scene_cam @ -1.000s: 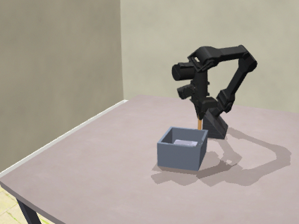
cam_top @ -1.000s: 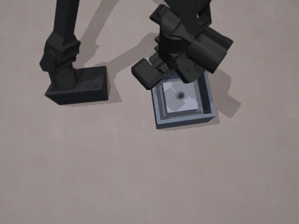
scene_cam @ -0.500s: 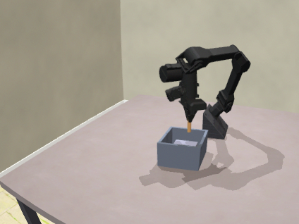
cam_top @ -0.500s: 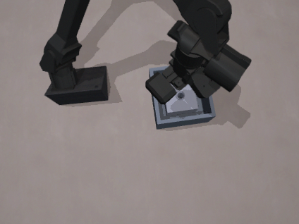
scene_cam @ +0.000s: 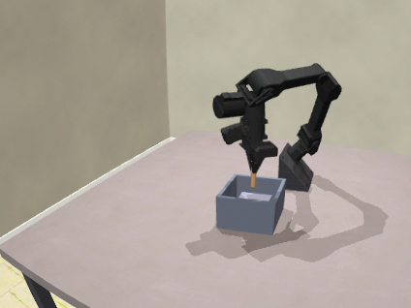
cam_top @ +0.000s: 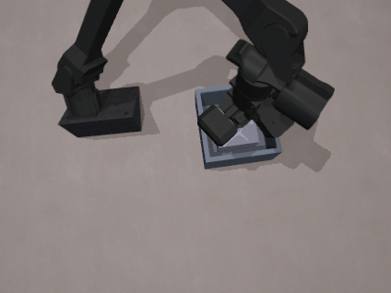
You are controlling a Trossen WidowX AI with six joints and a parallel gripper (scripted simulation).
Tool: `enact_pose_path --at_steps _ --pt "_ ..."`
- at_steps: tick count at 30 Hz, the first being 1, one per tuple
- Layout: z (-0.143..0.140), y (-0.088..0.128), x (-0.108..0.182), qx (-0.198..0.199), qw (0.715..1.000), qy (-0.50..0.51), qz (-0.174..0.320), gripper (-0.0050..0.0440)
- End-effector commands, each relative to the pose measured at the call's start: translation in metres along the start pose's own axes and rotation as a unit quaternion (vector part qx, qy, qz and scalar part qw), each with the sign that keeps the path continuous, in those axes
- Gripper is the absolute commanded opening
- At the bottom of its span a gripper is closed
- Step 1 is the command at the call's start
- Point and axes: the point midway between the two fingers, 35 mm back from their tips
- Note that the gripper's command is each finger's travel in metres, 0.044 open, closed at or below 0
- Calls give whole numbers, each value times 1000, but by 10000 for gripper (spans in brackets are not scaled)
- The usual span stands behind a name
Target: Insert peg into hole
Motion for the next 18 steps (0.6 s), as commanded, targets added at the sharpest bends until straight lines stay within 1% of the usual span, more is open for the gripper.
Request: enact_pose_path --at_steps 1,7,11,12,18 --pt "0 -10 1 0 1000 -4 5 0" --pt "0 -29 2 0 1000 -4 5 0" --pt "0 -30 1 0 1000 -4 5 0" --pt "0 -26 1 2 1000 -1 4 0" --pt "0 -30 1 0 1000 -4 5 0"
Point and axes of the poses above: the point midway between the two fingers, 35 mm back from their tips, its own y axis back along the fingers, its own z axis across the jaws, x = y × z, and after that the axes turned 6 degrees about -y, right-handed
